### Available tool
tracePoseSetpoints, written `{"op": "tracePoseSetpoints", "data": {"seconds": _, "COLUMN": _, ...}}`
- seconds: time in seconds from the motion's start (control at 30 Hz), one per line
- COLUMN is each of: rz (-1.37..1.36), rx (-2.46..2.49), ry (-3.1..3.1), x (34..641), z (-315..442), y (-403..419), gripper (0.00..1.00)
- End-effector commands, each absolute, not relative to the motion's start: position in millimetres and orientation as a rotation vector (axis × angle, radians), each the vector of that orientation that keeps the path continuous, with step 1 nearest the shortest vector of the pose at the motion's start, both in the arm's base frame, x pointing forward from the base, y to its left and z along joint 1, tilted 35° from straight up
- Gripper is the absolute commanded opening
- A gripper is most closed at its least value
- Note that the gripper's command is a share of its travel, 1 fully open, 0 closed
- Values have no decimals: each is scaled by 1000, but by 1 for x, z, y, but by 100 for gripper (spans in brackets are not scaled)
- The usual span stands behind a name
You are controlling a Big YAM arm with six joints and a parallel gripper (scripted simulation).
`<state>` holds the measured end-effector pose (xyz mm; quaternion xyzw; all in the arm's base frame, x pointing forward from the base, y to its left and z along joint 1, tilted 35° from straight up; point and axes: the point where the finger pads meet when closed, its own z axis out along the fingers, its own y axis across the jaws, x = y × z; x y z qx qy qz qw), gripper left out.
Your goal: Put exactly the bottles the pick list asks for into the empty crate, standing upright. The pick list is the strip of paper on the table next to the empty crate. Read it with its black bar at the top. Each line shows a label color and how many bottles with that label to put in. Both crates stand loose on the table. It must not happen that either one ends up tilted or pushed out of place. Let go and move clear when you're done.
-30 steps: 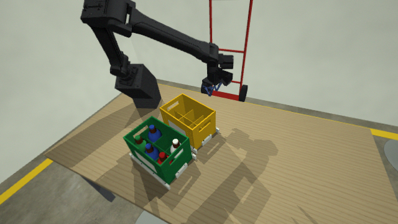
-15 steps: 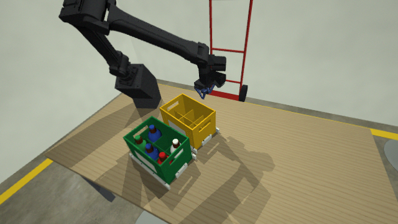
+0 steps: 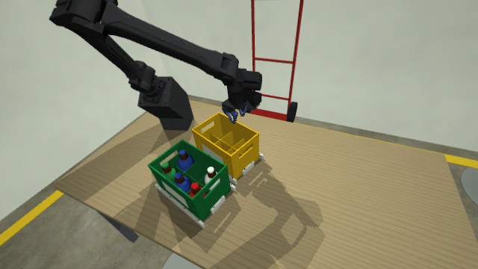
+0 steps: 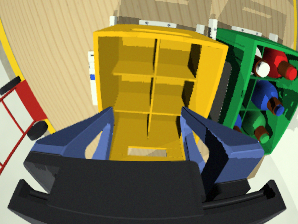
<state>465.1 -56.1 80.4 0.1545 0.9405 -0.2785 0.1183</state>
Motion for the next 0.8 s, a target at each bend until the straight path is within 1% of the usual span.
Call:
{"op": "tracePoseSetpoints", "data": {"seconds": 0.0, "rz": -819, "rx": 449, "ry": 2759, "x": 455, "z": 97, "y": -76, "gripper": 61}}
{"op": "tracePoseSetpoints", "data": {"seconds": 0.77, "rz": -821, "rx": 448, "ry": 2759, "x": 408, "z": 164, "y": -142, "gripper": 61}}
